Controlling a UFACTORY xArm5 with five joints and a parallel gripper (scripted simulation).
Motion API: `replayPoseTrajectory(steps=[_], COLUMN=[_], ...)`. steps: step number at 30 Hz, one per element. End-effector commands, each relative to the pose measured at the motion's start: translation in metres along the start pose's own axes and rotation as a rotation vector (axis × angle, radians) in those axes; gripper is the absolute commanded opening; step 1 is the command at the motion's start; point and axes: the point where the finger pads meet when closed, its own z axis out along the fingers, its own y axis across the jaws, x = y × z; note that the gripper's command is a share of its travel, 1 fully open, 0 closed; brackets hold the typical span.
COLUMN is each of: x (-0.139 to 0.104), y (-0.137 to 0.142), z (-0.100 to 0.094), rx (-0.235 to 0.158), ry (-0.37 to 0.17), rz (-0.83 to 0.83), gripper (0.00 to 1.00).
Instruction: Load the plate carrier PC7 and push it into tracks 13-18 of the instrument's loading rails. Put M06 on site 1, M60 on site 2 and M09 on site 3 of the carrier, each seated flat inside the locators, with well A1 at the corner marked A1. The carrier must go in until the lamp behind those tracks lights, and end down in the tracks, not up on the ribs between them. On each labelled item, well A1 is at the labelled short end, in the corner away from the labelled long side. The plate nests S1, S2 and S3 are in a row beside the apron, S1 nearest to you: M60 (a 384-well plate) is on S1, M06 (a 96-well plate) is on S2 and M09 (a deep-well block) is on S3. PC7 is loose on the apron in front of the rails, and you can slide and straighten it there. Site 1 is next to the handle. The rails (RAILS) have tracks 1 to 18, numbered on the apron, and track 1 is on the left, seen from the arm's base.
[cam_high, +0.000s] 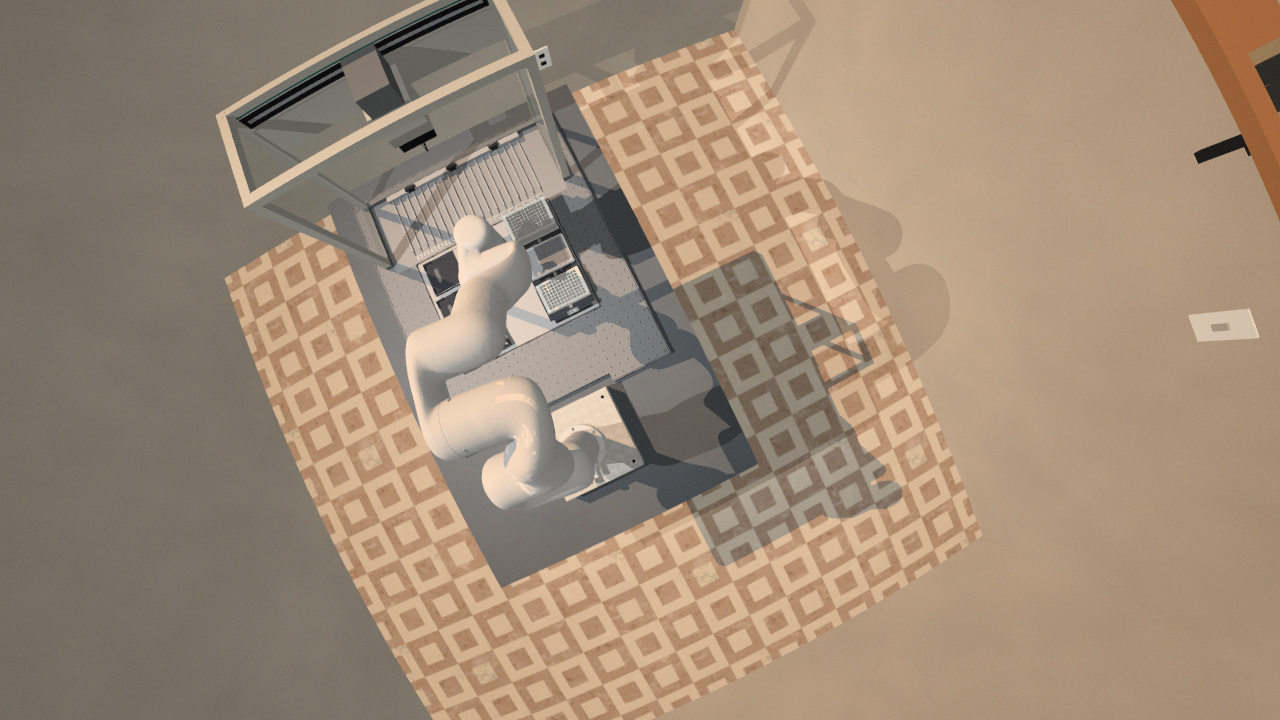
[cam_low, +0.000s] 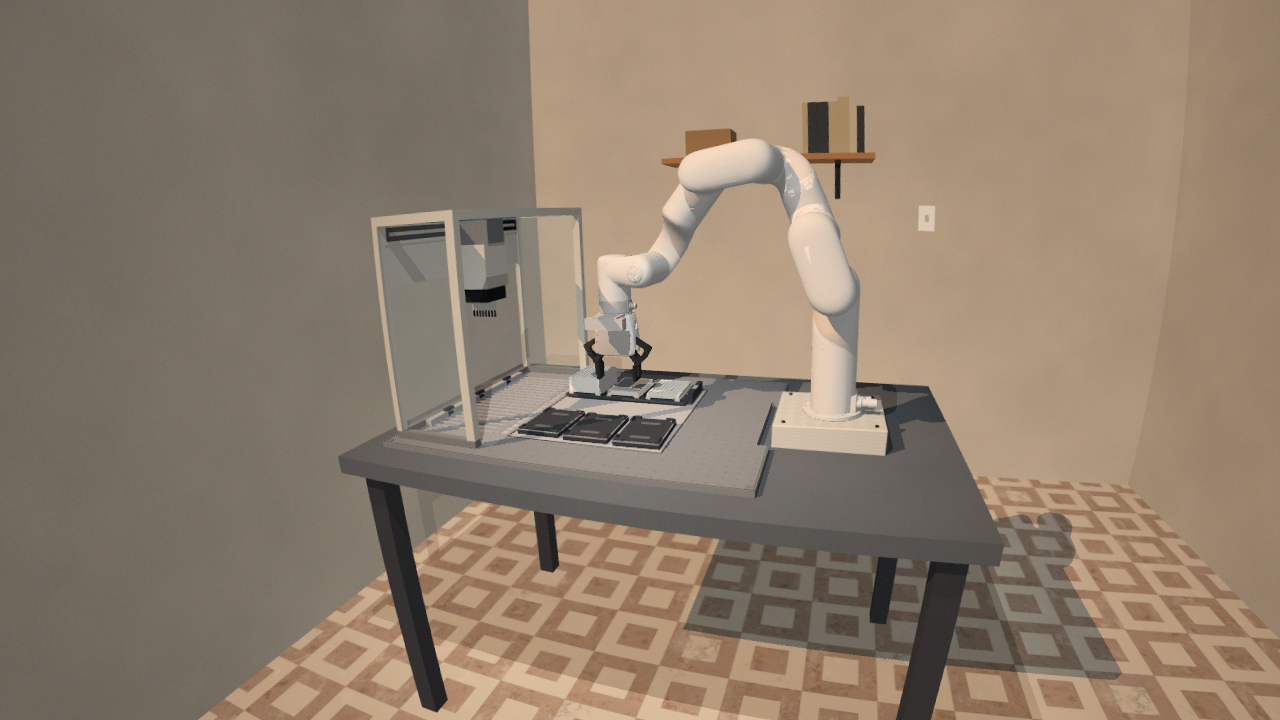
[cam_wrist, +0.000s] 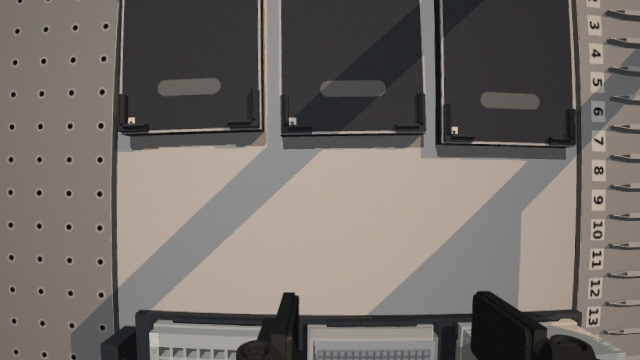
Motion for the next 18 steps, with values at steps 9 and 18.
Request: replayPoseTrajectory(steps=[9, 18], x=[0.000, 0.000], y=[0.001, 0.001], z=[-0.019, -0.034], rx=[-0.004, -0.004], ry=[0.002, 0.002], rz=[0.000, 0.000], gripper=[1.00, 1.00])
